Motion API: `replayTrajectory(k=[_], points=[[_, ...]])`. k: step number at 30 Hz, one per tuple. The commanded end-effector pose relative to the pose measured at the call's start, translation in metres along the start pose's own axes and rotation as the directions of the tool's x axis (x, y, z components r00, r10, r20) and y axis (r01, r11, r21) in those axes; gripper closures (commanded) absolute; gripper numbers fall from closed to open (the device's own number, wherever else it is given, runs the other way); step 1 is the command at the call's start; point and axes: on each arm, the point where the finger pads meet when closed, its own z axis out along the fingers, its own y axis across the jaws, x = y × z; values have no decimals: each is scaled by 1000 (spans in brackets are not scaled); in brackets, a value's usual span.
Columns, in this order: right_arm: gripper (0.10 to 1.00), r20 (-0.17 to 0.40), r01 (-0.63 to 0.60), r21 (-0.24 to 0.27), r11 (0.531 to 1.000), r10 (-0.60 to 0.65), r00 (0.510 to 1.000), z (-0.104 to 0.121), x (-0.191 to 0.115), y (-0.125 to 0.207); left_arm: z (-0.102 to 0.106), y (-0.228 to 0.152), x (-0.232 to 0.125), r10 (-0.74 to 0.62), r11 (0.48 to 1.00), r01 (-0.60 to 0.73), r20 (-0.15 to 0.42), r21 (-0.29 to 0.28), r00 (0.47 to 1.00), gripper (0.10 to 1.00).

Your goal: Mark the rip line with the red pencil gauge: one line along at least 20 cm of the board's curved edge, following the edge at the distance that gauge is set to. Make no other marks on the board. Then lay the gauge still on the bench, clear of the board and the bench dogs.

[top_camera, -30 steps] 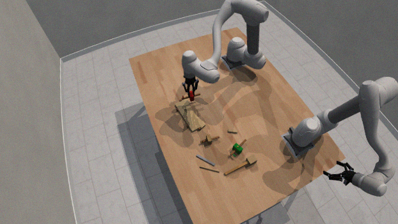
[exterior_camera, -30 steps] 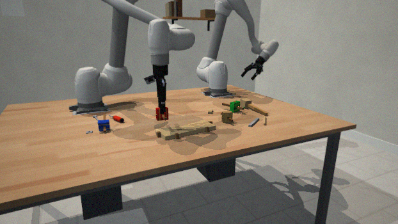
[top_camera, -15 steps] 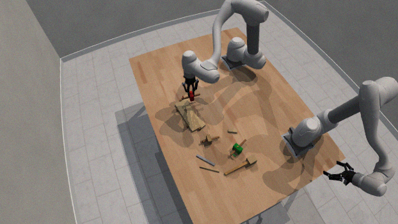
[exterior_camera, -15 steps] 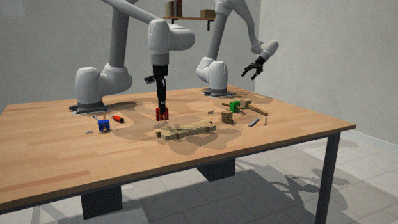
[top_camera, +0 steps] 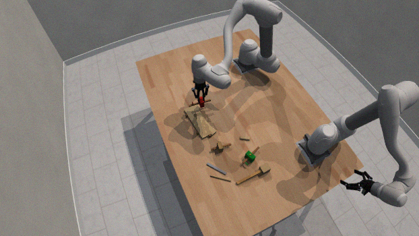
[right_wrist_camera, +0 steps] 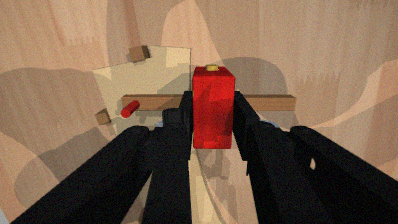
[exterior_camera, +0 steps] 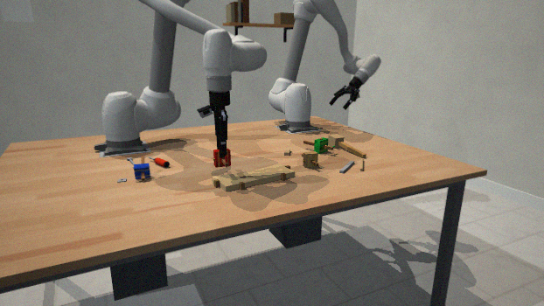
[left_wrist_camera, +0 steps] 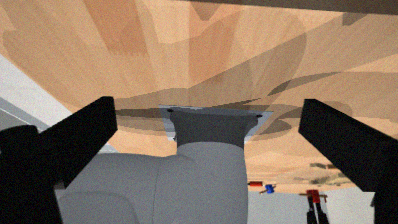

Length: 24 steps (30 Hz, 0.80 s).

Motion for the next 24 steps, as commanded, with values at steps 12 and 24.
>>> replayTrajectory(k=[12,24], points=[[999,2,6,-9,1000,-6,1000,24,-2,6,2,-3,-4,-2,1000,2,8,0,1000,98],[999,2,7,-10,1000,-7,1000,38,-2,7,2,-3,-4,-2,1000,2,8,0,1000,98]])
